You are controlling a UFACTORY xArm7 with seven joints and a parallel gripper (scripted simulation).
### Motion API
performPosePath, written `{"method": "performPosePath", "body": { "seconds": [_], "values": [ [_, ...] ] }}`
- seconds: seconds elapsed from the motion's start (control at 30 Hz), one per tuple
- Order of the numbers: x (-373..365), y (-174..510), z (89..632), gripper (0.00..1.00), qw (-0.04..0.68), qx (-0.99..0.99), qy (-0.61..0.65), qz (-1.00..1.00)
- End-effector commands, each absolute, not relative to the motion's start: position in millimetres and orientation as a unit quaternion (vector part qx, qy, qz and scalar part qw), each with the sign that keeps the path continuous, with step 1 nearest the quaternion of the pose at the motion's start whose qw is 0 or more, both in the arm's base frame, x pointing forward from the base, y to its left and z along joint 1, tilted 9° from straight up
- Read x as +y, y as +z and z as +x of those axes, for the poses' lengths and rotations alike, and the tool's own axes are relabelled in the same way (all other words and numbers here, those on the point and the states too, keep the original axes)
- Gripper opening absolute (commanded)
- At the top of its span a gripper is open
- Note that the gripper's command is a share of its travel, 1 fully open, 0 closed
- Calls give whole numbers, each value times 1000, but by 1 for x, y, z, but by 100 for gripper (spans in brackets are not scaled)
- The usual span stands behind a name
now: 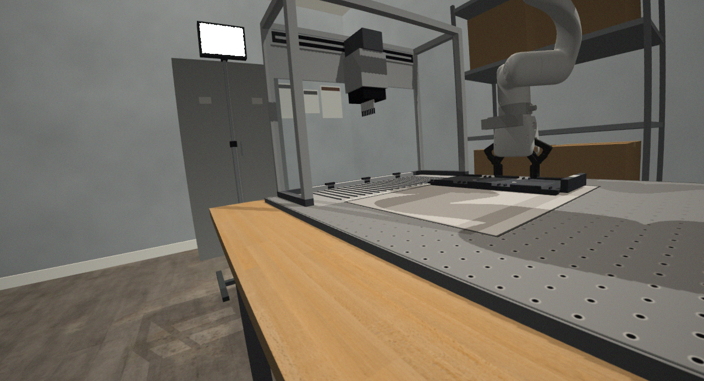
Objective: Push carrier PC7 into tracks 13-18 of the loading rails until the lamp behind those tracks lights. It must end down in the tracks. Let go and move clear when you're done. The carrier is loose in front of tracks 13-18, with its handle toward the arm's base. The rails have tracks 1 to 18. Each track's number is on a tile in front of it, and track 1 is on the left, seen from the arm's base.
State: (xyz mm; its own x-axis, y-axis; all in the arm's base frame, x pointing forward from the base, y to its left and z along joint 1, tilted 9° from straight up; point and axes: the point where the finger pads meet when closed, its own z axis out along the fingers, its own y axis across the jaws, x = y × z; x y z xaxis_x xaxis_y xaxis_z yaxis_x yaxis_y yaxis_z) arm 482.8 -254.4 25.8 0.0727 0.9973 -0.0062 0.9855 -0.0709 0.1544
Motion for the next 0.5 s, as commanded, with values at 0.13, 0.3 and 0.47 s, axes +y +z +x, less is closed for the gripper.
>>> {"method": "performPosePath", "body": {
  "seconds": [0.13, 0.3, 0.47],
  "values": [
    [-262, 28, 484, 100, 62, 678, 51, 730],
    [-265, 28, 483, 100, 62, 678, 51, 730],
    [-267, 28, 483, 100, 62, 678, 51, 730]
  ]
}}
